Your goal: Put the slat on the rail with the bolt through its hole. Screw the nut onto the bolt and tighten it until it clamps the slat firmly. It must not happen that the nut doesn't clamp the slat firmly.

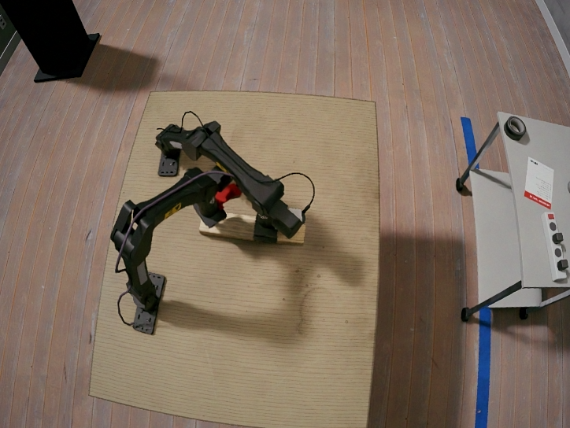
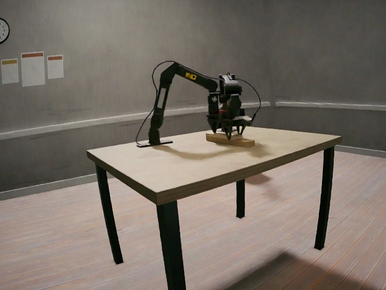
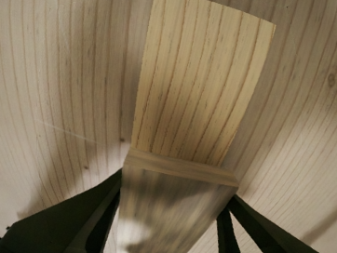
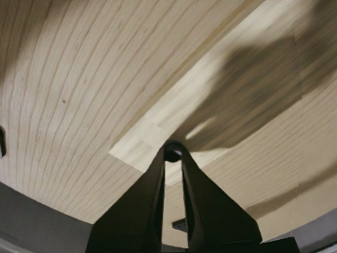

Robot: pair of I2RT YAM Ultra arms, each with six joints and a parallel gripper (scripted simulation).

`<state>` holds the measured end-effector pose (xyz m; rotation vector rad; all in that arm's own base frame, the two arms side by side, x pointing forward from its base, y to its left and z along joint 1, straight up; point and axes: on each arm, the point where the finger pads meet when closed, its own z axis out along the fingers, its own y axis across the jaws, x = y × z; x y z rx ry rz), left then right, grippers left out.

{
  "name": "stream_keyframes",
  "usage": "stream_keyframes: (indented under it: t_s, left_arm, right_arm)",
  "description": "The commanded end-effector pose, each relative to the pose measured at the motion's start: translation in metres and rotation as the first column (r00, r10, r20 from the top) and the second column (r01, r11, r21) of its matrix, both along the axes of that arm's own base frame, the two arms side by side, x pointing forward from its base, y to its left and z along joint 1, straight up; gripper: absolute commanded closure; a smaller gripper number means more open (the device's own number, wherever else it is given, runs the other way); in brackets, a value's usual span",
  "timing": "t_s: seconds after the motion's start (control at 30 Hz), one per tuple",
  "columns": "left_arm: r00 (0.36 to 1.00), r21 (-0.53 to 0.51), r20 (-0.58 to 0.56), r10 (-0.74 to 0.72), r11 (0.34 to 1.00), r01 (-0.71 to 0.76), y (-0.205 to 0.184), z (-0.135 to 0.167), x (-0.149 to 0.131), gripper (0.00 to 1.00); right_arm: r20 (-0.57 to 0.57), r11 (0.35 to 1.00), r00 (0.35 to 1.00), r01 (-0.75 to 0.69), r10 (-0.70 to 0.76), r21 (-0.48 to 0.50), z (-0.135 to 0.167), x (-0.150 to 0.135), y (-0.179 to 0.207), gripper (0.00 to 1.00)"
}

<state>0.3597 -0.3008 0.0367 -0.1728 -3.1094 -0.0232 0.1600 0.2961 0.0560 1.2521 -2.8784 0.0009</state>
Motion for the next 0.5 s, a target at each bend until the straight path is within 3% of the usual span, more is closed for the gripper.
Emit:
stream_keyframes:
  t_s: [0.0, 0.33, 0.4, 0.47]
  left_arm:
    - [1.0, -0.01, 0.012, 0.0, 1.0, 0.0, -0.0013, 0.0056, 0.0015, 0.28]
    - [1.0, -0.01, 0.012, 0.0, 1.0, 0.0, -0.0013, 0.0056, 0.0015, 0.28]
    - [1.0, -0.01, 0.012, 0.0, 1.0, 0.0, -0.0013, 0.0056, 0.0015, 0.28]
    - [1.0, -0.01, 0.012, 0.0, 1.0, 0.0, -0.0013, 0.0056, 0.0015, 0.28]
  right_arm:
    - [0.014, 0.976, 0.976, 0.217, -0.217, 0.018, 0.0034, 0.0073, 0.0061, 0.88]
    - [0.005, 0.815, 0.815, 0.579, -0.579, 0.02, 0.0033, 0.0067, 0.0063, 0.88]
    - [0.005, 0.815, 0.815, 0.579, -0.579, 0.02, 0.0033, 0.0067, 0.0063, 0.88]
    - [0.003, 0.766, 0.766, 0.642, -0.642, 0.019, 0.0033, 0.0068, 0.0063, 0.88]
